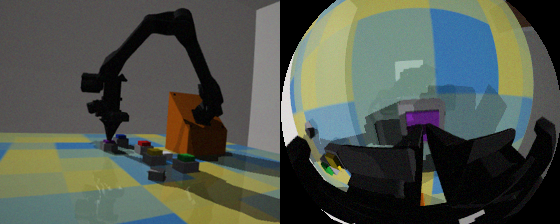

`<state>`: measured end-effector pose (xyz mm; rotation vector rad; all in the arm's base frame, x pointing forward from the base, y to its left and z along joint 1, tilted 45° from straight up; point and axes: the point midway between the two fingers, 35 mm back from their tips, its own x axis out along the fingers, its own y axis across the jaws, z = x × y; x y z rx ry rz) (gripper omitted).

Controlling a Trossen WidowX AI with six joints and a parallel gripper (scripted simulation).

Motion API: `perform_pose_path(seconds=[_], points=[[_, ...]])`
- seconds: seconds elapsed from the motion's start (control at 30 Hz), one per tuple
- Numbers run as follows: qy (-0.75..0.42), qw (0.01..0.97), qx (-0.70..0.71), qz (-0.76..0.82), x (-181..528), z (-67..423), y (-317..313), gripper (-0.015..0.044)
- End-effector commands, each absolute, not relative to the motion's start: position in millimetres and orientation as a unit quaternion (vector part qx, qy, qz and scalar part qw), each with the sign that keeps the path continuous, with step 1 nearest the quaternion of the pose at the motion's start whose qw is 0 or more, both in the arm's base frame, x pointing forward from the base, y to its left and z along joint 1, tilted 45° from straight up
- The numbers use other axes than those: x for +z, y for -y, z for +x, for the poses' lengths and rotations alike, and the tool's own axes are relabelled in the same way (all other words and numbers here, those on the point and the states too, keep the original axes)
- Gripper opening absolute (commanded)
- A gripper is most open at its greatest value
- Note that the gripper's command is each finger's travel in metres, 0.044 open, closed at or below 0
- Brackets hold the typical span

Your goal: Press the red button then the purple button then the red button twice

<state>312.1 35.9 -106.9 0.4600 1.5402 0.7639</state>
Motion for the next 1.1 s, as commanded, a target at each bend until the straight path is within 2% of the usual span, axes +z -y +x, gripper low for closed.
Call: perform_pose_path(seconds=[0.0,0.33,0.63,0.77,0.93,1.07], points=[[-0.672,0.629,0.333,0.204,-107,312,-37,0.002],[-0.672,0.629,0.333,0.204,-107,312,-37,0.002],[-0.673,0.629,0.332,0.203,-81,317,-11,0.002],[-0.673,0.629,0.331,0.202,-43,324,28,0.002],[-0.673,0.629,0.331,0.202,-40,324,30,0.002],[-0.678,0.627,0.328,0.199,-29,301,27,0.002]])
